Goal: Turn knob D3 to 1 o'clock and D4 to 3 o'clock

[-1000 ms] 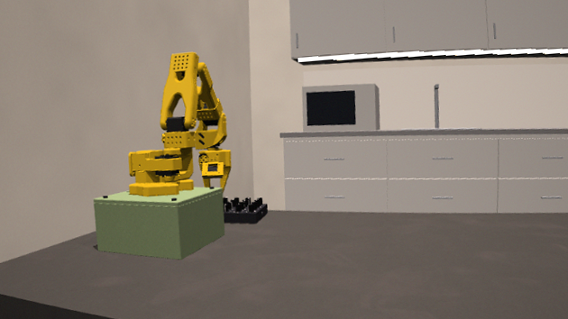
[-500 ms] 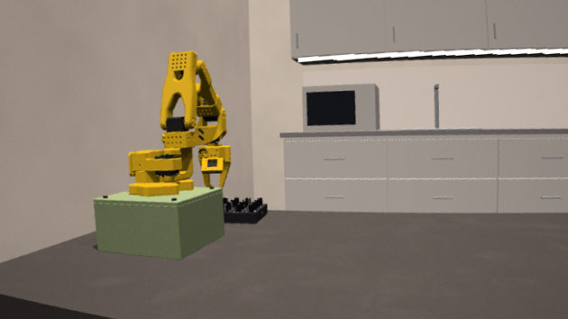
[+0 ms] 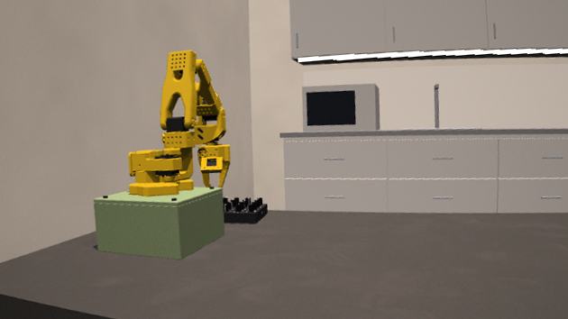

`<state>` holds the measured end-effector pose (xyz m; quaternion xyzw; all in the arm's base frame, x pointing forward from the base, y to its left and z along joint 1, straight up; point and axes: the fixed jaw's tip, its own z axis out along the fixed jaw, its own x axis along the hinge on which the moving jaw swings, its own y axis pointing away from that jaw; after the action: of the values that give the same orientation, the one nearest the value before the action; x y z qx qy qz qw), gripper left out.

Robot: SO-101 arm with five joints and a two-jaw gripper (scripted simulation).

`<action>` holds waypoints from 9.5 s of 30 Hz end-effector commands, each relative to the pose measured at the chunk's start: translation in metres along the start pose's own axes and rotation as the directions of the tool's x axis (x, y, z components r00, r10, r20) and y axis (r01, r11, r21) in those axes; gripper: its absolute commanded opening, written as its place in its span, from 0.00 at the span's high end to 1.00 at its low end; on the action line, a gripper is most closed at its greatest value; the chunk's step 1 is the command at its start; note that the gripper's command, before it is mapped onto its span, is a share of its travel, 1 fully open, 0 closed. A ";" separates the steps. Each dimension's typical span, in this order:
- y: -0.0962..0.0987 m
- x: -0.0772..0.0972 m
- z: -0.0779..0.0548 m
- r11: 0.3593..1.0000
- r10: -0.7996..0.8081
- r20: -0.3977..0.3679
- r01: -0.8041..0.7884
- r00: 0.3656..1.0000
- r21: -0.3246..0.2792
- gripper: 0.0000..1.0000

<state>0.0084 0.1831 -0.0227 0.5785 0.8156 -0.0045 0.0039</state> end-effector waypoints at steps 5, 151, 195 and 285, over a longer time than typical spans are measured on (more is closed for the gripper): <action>-0.001 -0.004 -0.003 1.000 -0.009 -0.015 0.009 1.000 -0.004 0.92; -0.006 -0.025 0.011 0.477 0.879 -0.011 -0.879 0.477 0.011 0.90; -0.006 -0.029 0.013 0.477 0.879 -0.011 -0.879 0.477 0.011 0.90; -0.006 -0.023 0.036 0.477 0.879 -0.011 -0.879 0.477 0.011 0.92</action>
<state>0.0113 0.1603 -0.0568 0.9133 0.4073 0.0043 -0.0074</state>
